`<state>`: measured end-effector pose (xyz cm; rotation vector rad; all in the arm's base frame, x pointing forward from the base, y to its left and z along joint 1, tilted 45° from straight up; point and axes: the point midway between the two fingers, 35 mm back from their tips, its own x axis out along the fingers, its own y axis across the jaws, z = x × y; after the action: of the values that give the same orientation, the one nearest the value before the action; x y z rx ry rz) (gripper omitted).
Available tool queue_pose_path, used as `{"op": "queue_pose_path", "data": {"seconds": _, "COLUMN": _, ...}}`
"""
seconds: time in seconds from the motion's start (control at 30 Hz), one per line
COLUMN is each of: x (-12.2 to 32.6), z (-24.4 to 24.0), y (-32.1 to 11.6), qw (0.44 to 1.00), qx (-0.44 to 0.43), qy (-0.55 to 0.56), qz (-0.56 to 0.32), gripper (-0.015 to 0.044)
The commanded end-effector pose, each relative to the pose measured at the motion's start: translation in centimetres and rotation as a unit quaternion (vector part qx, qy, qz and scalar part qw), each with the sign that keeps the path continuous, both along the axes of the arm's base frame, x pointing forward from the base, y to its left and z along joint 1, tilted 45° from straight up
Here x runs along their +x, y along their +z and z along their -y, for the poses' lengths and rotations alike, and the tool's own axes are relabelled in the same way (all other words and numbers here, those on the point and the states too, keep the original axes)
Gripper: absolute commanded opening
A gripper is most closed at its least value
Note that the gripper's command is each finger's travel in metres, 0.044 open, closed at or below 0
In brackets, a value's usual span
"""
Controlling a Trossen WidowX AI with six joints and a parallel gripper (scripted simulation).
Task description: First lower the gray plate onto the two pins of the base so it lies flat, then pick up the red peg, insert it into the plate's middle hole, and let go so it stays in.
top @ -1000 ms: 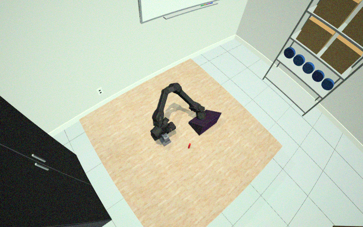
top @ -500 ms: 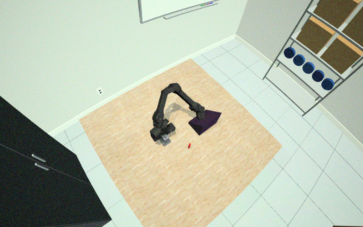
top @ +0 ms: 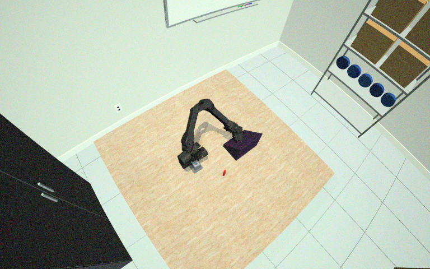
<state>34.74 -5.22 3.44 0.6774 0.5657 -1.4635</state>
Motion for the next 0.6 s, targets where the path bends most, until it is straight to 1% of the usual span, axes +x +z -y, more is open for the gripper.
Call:
{"op": "queue_pose_path", "data": {"seconds": 0.0, "x": 0.0, "z": -0.05, "y": 0.03, "qw": 1.0, "qx": 0.0, "qy": 0.0, "qz": 0.0, "gripper": 0.0}}
{"op": "queue_pose_path", "data": {"seconds": 0.17, "x": 0.0, "z": -0.05, "y": 0.03, "qw": 1.0, "qx": 0.0, "qy": 0.0, "qz": 0.0, "gripper": 0.0}}
{"op": "queue_pose_path", "data": {"seconds": 0.57, "x": 0.0, "z": -0.05, "y": 0.03, "qw": 1.0, "qx": 0.0, "qy": 0.0, "qz": 0.0, "gripper": 0.0315}}
